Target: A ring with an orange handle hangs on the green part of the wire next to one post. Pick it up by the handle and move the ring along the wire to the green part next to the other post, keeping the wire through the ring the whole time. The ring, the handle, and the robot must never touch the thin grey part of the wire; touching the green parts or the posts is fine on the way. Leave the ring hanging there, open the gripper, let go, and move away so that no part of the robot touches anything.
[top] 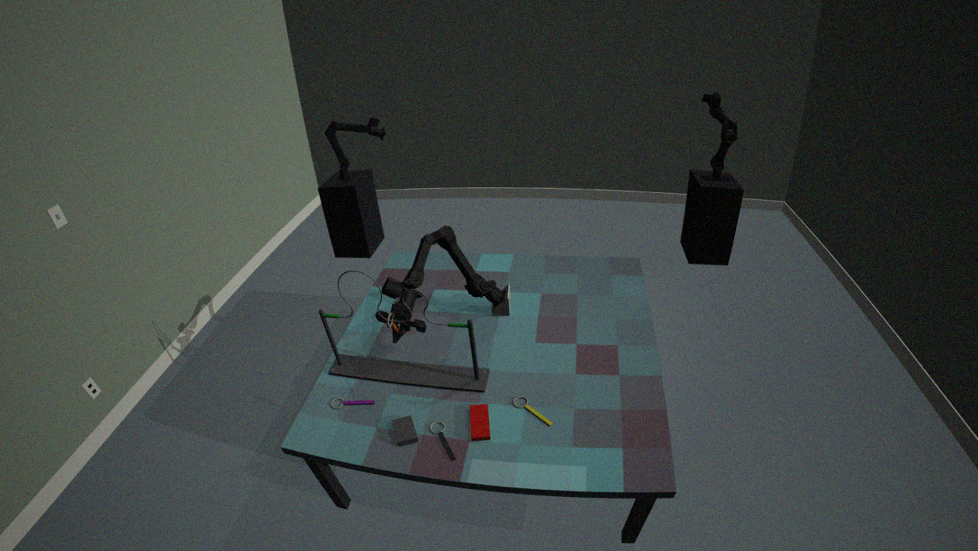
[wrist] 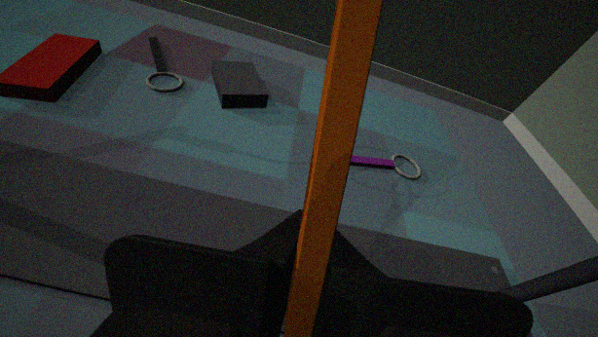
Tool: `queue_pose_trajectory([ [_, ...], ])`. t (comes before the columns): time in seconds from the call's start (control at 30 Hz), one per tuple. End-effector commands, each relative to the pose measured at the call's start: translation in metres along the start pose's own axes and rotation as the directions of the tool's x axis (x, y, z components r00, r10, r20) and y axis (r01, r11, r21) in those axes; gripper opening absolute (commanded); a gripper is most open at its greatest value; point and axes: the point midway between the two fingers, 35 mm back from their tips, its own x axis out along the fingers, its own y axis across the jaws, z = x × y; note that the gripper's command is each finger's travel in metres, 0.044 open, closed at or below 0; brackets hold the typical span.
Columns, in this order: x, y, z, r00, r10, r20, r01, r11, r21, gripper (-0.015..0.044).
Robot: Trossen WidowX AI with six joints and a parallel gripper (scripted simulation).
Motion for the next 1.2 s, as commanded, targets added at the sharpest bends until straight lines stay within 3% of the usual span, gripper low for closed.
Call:
queue_pose_trajectory([
  [0.0, 0.000, 0.010, -0.002, 1.000, 0.025, -0.009, -0.025, 0.999, 0.044, -0.0150],
  [1.17, -0.007, 0.068, 0.005, 0.993, 0.119, -0.001, -0.116, 0.969, 0.216, -0.0150],
])
